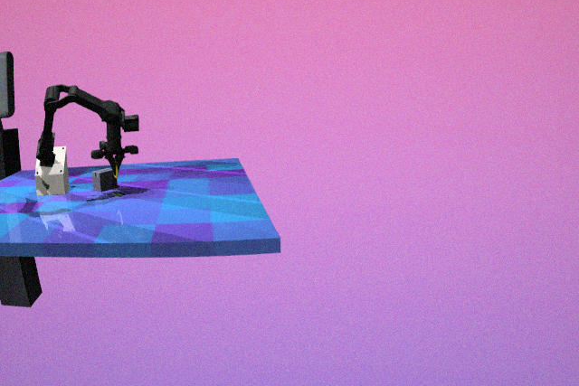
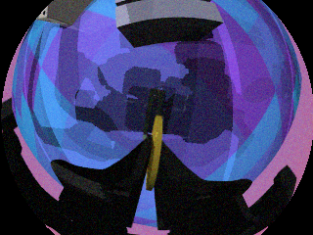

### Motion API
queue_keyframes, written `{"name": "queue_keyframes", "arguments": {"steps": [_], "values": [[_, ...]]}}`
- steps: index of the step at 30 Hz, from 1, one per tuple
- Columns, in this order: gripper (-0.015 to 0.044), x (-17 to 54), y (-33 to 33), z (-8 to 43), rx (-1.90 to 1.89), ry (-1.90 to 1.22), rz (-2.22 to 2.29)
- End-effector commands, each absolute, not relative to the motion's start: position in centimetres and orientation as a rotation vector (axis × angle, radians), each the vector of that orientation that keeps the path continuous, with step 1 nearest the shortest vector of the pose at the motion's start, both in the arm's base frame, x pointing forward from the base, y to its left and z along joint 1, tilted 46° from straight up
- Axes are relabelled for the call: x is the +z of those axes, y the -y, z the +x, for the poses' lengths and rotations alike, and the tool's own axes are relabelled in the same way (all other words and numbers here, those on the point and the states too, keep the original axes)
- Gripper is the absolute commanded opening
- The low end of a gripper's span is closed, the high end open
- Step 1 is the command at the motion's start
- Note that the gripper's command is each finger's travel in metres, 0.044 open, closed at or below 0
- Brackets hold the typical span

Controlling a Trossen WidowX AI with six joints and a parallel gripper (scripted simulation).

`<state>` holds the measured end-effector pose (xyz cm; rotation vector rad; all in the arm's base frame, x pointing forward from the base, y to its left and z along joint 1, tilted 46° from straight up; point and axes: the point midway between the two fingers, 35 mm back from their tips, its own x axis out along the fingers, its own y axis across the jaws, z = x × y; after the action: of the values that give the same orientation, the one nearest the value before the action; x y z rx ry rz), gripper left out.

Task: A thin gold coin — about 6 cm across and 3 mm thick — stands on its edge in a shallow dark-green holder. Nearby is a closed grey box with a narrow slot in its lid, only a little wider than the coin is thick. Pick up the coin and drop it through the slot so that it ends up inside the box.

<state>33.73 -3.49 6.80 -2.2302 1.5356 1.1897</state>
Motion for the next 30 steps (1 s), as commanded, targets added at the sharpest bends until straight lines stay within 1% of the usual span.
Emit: {"name": "queue_keyframes", "arguments": {"steps": [1,12,30], "values": [[0.0,7.9,2.7,33.6,1.173,-1.53,-2.231],[0.0,9.3,1.5,33.1,1.151,-1.538,-2.22],[0.0,9.4,1.5,33.2,0.558,-1.611,-1.795]]}}
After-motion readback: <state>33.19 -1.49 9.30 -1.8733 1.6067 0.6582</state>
